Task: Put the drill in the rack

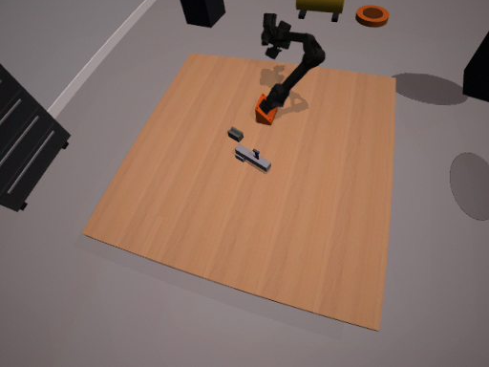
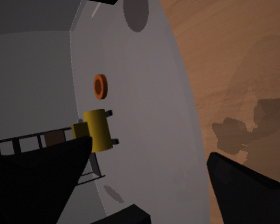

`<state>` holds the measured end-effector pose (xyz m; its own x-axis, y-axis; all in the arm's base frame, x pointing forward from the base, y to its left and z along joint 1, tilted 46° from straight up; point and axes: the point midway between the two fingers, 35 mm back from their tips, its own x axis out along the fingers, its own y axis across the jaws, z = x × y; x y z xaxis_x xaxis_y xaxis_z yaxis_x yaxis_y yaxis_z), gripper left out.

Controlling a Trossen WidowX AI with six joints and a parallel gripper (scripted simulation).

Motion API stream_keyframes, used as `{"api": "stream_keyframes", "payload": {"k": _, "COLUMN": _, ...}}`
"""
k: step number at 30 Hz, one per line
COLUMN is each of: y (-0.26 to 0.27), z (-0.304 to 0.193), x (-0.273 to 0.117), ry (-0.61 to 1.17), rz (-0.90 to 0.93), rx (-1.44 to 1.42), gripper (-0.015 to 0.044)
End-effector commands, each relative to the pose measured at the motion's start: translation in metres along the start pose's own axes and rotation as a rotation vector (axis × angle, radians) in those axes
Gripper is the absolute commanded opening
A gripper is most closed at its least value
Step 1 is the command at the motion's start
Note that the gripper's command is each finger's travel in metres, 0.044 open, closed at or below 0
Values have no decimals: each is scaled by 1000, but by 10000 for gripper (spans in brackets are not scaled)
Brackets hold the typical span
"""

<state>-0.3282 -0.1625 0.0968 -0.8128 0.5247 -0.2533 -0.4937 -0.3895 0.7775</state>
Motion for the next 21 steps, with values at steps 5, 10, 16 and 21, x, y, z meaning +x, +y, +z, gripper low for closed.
{"api": "stream_keyframes", "payload": {"k": 5, "y": 0, "z": 0, "x": 0, "ry": 0, "rz": 0, "rx": 0, "gripper": 269}}
{"api": "stream_keyframes", "payload": {"k": 10, "y": 0, "z": -8, "x": -8, "ry": 41, "rz": 1, "rx": -46, "gripper": 138}}
{"api": "stream_keyframes", "payload": {"k": 16, "y": -13, "z": -69, "x": -90, "ry": 386, "rz": 56, "rx": -469, "gripper": 0}}
{"api": "stream_keyframes", "payload": {"k": 21, "y": -39, "z": -99, "x": -170, "ry": 652, "rz": 155, "rx": -847, "gripper": 0}}
